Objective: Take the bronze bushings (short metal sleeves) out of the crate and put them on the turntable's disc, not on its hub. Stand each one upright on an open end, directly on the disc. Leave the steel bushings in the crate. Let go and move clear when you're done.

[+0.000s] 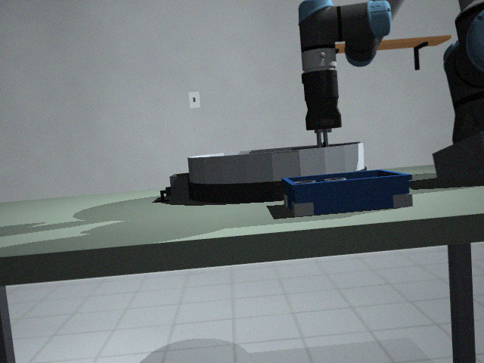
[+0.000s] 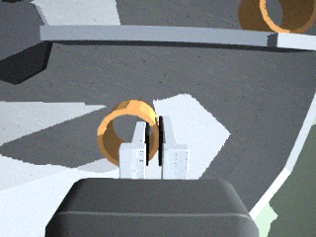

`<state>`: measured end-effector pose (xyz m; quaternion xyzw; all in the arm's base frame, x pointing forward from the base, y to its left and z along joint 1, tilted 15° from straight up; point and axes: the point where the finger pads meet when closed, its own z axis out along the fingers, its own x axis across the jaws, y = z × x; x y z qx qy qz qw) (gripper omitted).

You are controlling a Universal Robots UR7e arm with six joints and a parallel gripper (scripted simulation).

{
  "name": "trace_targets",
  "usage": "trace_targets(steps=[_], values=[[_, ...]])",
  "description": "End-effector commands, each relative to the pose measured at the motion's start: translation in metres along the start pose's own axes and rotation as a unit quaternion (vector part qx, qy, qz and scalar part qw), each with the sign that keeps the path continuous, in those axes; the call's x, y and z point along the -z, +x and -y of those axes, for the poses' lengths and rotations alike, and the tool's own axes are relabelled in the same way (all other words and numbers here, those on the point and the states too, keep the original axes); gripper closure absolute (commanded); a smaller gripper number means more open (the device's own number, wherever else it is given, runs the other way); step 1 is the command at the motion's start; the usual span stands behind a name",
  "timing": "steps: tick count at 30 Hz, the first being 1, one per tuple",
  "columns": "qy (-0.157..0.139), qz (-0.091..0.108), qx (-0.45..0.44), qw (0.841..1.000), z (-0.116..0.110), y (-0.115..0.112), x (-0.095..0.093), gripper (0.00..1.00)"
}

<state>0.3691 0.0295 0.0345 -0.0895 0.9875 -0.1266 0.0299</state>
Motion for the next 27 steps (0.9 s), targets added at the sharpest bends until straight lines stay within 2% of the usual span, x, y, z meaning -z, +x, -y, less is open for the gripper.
trace_targets(steps=[1,3,4,27], values=[[0.000,0.001,0.000,1.000,0.0001,-0.0004,0.0003,1.00],[0.000,0.001,0.000,1.000,0.0001,-0.0004,0.0003,1.00],[0.000,0.001,0.000,1.000,0.0001,-0.0004,0.0003,0.62],[0.000,0.001,0.000,1.000,0.0001,-0.0004,0.0003,0.62]])
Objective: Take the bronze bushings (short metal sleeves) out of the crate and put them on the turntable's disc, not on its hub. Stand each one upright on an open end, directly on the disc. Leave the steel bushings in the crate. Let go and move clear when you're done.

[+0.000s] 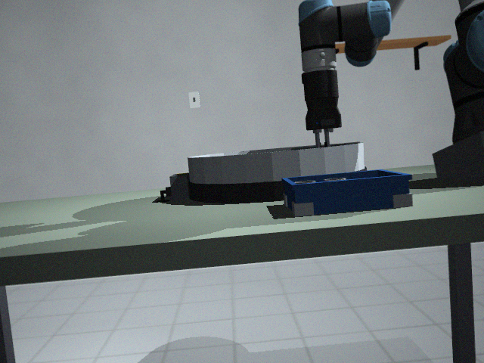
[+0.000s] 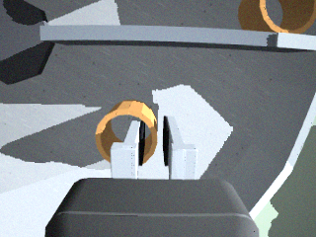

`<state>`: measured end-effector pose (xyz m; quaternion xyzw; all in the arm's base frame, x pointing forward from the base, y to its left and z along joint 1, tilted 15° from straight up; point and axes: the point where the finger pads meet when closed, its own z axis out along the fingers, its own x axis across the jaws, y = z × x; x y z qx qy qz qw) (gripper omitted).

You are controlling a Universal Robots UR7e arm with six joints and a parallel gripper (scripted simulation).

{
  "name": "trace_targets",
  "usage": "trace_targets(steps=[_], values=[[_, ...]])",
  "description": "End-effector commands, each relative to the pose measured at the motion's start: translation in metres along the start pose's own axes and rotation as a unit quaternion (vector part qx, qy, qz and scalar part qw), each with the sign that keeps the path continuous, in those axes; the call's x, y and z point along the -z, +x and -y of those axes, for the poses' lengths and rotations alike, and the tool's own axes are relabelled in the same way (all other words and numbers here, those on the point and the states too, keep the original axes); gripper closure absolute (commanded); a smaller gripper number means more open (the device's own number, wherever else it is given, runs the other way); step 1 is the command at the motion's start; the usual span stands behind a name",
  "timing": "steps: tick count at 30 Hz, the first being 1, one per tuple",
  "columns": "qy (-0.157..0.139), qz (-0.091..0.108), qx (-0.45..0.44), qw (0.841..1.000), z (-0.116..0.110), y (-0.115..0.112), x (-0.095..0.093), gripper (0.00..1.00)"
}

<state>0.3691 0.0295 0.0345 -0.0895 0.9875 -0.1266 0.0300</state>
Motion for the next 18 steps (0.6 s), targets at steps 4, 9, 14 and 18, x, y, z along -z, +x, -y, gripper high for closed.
trace_targets(steps=[4,9,14,18], values=[[0.000,0.001,0.000,1.000,0.000,0.000,0.000,0.62],[0.000,0.001,0.000,1.000,0.000,0.000,0.000,0.62],[0.000,0.001,0.000,1.000,0.000,0.000,0.003,0.62],[0.000,0.001,0.000,1.000,0.000,0.000,0.011,0.62]])
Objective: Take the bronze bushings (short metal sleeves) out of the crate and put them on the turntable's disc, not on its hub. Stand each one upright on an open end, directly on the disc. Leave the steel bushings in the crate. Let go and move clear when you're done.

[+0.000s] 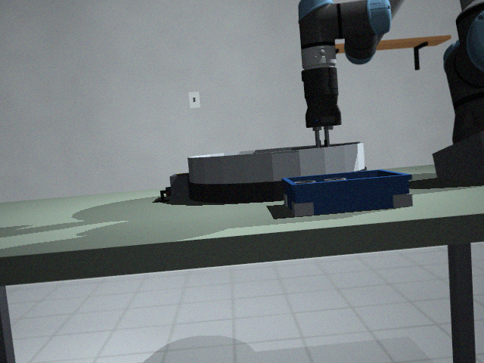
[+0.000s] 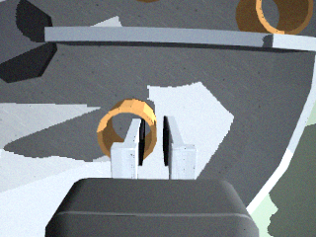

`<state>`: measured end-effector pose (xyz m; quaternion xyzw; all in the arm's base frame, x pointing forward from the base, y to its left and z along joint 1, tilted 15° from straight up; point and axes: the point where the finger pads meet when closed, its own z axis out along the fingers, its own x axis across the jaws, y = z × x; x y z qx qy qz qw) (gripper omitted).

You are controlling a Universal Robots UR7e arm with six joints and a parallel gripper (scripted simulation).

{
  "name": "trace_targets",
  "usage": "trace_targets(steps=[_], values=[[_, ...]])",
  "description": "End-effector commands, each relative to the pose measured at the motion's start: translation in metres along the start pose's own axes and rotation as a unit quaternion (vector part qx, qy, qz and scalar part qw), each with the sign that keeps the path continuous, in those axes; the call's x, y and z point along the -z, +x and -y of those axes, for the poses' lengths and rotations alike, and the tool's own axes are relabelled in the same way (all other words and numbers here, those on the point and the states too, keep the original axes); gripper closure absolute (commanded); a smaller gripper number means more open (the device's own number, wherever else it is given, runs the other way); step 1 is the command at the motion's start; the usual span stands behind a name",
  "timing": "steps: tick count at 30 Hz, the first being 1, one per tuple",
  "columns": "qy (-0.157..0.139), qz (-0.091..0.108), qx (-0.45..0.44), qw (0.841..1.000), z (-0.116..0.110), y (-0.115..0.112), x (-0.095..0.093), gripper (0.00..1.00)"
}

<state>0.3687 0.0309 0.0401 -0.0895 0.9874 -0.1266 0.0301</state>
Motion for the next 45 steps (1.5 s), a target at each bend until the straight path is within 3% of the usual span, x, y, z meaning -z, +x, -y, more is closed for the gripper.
trace_targets(steps=[1,12,45], values=[[0.000,0.000,0.000,1.000,0.000,0.000,0.006,0.62],[0.000,0.000,0.000,1.000,0.000,0.000,0.048,0.62],[0.000,0.000,0.000,1.000,0.000,0.000,0.050,0.62]])
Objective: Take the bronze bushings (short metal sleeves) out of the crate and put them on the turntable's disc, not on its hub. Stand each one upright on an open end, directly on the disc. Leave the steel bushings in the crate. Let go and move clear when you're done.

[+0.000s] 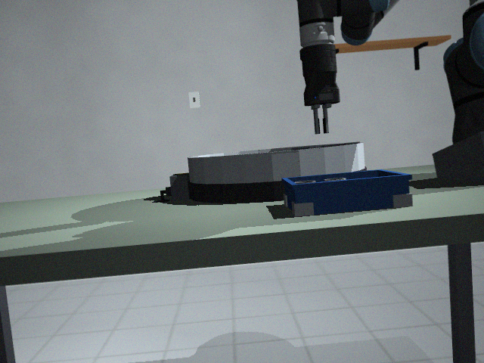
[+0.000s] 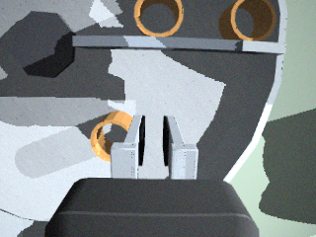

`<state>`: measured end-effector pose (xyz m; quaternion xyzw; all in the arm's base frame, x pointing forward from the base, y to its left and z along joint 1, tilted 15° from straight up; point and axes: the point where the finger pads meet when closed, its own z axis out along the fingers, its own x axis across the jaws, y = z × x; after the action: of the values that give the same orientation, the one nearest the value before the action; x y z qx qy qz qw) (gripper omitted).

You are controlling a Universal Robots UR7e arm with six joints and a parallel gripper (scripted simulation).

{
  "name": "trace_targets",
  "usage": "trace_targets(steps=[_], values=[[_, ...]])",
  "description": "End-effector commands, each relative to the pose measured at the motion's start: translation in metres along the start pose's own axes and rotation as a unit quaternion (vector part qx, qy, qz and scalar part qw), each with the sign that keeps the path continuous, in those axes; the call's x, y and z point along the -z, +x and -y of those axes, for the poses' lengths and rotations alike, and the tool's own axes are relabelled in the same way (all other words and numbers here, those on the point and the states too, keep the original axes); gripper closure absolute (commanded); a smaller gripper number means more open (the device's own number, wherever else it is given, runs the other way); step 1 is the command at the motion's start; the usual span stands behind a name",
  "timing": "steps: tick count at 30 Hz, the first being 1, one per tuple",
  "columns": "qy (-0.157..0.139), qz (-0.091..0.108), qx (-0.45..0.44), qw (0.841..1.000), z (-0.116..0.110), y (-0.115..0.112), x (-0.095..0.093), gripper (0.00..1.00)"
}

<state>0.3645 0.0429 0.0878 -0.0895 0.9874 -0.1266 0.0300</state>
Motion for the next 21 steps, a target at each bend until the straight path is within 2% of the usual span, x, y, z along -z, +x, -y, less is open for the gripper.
trace_targets(steps=[1,4,5,13,21], values=[[0.000,0.001,0.000,1.000,0.000,0.000,0.000,0.62],[0.000,0.001,0.000,1.000,0.000,0.000,0.000,0.62],[0.000,0.001,0.000,1.000,0.000,0.000,0.000,0.00],[0.000,0.001,0.000,1.000,0.000,0.000,0.009,0.00],[0.000,0.001,0.000,1.000,0.000,0.000,0.052,0.00]])
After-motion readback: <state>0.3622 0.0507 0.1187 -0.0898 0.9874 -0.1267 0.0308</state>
